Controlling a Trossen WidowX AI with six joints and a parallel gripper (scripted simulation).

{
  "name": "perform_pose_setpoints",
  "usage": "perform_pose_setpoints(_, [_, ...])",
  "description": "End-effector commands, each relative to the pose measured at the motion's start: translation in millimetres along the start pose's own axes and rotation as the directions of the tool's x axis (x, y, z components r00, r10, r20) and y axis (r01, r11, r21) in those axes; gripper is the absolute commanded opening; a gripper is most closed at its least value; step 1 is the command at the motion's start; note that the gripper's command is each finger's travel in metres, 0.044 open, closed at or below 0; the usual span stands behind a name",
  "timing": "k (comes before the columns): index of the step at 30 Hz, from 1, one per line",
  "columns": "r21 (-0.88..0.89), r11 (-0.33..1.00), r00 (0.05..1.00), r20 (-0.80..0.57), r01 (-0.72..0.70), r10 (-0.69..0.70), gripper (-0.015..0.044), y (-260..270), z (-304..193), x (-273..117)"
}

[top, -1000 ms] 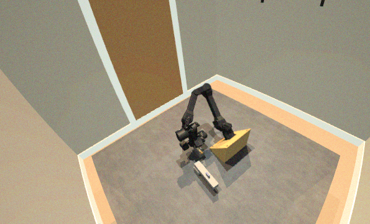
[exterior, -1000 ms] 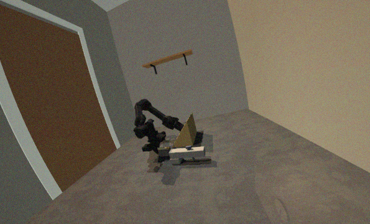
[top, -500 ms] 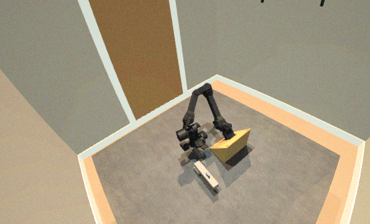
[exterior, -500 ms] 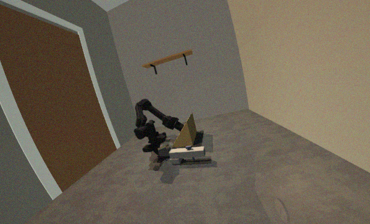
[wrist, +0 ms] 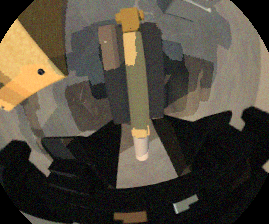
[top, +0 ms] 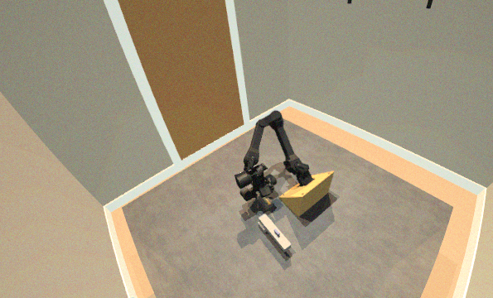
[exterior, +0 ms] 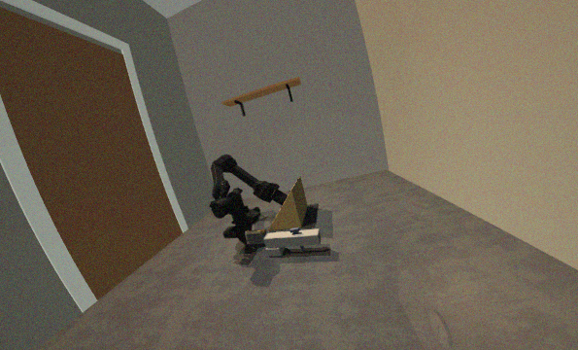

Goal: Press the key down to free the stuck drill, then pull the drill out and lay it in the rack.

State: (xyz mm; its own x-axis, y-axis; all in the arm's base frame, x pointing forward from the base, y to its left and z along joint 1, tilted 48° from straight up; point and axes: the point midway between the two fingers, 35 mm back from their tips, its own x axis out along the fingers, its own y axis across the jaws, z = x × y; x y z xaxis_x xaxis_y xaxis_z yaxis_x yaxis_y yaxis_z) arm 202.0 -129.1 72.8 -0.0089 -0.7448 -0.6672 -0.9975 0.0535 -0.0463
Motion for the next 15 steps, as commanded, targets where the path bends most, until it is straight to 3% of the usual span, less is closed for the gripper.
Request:
perform_pose_setpoints(1, [0.0, 1.0, 1.0, 0.002, 0.0, 0.0, 0.0289, 0, 0, 0])
perform_pose_setpoints(7, [0.0, 1.0, 1.0, 0.003, -0.001, 0.001, 0.044, 0, 0, -2])
perform_pose_setpoints(15, [-0.001, 1.0, 1.0, 0.008, -0.012, 0.012, 0.044, 0, 1, -37])
